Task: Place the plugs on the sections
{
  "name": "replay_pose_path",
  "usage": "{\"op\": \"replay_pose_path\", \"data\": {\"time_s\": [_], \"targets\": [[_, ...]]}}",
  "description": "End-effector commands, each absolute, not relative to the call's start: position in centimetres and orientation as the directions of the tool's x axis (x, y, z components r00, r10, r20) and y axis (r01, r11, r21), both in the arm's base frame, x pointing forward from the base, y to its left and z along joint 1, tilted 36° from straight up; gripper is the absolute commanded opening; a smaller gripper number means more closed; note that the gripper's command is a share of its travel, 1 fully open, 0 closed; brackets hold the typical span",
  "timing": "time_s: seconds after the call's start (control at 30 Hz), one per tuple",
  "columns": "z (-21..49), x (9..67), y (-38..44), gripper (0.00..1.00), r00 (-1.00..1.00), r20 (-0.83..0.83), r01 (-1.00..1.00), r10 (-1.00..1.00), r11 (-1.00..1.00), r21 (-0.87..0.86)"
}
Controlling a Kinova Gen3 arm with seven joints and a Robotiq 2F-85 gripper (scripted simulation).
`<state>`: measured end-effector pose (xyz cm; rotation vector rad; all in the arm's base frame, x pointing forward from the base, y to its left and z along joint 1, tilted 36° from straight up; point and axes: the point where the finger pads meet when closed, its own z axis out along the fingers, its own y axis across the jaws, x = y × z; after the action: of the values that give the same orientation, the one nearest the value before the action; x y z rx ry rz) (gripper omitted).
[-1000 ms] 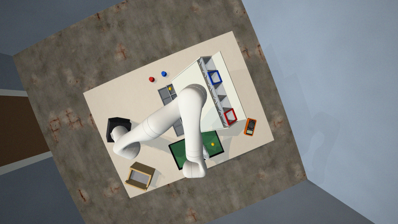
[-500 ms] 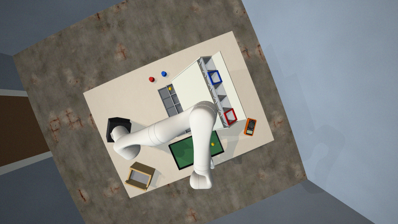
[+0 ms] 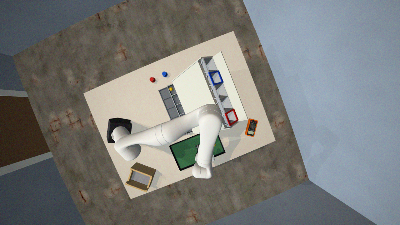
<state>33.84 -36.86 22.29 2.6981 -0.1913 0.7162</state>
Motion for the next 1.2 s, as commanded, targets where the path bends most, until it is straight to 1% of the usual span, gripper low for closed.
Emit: {"op": "replay_pose_path", "data": {"time_s": [0.0, 1.17], "targets": [[20.69, 33.20, -39.50, 0.50, 0.871, 0.488, -0.232, -0.051, -0.919, 0.317], [20.75, 33.17, -39.54, 0.50, 0.866, 0.497, -0.244, -0.062, -0.919, 0.311]]}}
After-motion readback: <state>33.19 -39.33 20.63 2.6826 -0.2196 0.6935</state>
